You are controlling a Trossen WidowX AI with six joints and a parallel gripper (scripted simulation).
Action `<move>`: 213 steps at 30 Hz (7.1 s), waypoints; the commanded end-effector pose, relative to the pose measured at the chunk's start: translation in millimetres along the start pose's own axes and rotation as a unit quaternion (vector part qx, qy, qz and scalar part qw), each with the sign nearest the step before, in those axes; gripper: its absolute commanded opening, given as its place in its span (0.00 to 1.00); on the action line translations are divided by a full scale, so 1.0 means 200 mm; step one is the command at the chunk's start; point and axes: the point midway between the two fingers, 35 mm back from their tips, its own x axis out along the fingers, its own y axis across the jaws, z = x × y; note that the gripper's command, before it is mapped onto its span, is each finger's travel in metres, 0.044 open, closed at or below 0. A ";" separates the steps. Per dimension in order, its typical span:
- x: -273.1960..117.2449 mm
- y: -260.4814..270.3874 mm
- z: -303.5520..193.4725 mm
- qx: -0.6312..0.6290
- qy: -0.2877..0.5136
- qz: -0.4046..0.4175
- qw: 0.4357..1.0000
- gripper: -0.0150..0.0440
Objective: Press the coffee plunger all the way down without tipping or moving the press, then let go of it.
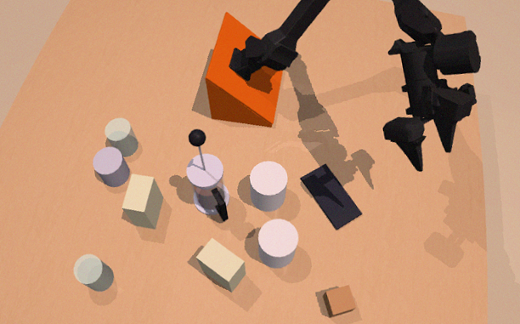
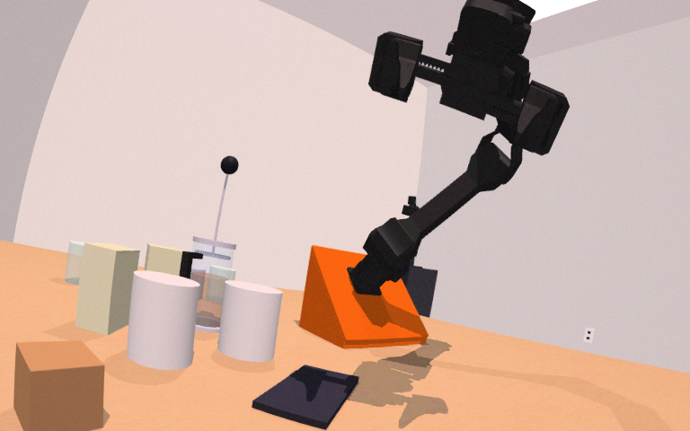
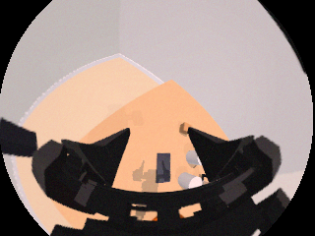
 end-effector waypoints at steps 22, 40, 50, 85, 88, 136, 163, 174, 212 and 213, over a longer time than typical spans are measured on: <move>-0.83 -1.48 -0.84 0.278 -0.002 -0.229 0.933 1.00; -0.86 -1.46 -1.20 0.320 -0.060 -0.251 0.912 1.00; -0.82 -1.49 -1.21 0.320 -0.058 -0.251 0.912 1.00; -0.69 -1.56 -1.21 0.319 -0.061 -0.250 0.912 0.47; -0.69 -1.56 -1.21 0.319 -0.061 -0.250 0.912 0.47; -0.44 -1.55 -1.46 0.319 -0.056 -0.252 0.912 0.47; -0.29 -1.58 -1.53 0.320 -0.063 -0.250 0.912 0.47; -0.29 -1.60 -1.53 0.319 -0.063 -0.250 0.912 0.47; -0.29 -1.62 -1.53 0.319 -0.063 -0.250 0.912 0.47; -0.29 -1.62 -1.53 0.319 -0.063 -0.250 0.912 0.47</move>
